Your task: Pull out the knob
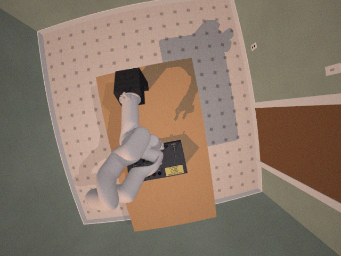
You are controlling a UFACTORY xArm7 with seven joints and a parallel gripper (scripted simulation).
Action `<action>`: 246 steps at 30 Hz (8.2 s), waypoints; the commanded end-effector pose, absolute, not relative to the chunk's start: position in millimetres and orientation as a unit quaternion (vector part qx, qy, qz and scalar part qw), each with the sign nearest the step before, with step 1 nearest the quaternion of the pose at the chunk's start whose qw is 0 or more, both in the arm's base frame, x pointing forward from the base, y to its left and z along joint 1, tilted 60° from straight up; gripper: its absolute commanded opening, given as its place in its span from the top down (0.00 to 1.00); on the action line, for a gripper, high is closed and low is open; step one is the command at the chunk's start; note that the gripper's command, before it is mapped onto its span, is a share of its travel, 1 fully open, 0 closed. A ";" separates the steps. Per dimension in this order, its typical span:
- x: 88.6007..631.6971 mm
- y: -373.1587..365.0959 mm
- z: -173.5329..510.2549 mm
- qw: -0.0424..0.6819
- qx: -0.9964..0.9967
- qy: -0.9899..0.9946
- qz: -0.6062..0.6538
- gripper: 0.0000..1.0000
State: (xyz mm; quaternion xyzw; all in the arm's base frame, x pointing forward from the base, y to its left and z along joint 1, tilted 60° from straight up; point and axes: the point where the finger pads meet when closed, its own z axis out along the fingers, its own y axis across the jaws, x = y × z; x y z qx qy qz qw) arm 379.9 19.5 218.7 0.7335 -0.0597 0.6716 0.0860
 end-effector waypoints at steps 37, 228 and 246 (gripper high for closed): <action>420.7 11.3 215.7 0.086 0.733 -0.059 0.672 0.24; 503.5 -5.5 209.4 0.086 0.733 -0.059 0.672 1.00; 502.6 -5.3 209.5 0.086 0.733 -0.059 0.672 1.00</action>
